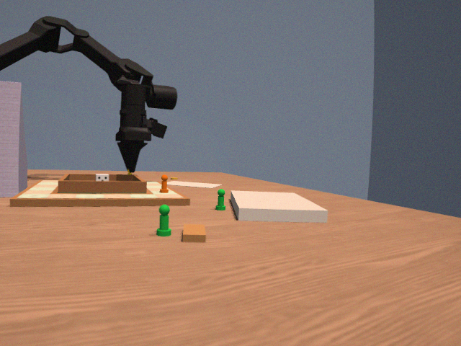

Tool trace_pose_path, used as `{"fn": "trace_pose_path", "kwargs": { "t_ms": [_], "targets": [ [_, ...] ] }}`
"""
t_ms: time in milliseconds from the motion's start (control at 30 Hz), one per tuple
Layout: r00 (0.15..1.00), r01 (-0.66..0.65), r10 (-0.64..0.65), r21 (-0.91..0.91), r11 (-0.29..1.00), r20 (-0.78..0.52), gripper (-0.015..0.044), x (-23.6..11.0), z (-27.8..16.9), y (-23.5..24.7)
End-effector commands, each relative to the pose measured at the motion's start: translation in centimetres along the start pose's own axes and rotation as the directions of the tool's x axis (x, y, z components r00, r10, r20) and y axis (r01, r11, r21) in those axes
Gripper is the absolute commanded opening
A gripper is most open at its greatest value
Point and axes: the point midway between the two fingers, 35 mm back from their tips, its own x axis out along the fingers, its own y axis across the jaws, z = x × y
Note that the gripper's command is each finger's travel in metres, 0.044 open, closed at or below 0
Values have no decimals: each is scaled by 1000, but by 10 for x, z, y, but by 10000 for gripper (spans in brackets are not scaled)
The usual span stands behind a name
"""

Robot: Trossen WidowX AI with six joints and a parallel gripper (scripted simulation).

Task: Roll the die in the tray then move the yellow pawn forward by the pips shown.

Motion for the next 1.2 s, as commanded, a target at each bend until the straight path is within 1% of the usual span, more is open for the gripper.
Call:
{"fn": "trace_pose_path", "kwargs": {
  "t_ms": [0, 233, 400, 733, 800, 867, 1167],
  "targets": [
    [1000, 0, 0, 10, 1000, -6, 200, 8, -2, -1],
    [1000, -1, 1, 10, 1000, -6, 200, 17, -2, -1],
    [1000, -1, 1, 10, 1000, -6, 69, 17, -2, -1],
    [1000, -1, 1, 10, 1000, -6, 2, 17, -2, -1],
    [1000, -1, 1, 10, 1000, -6, 0, 15, -2, -1],
    [1000, 2, -2, 10, 1000, -6, 0, 6, -1, -1],
    [1000, 9, -9, 10, 1000, -5, 0, -61, 3, -3]
  ]
}}
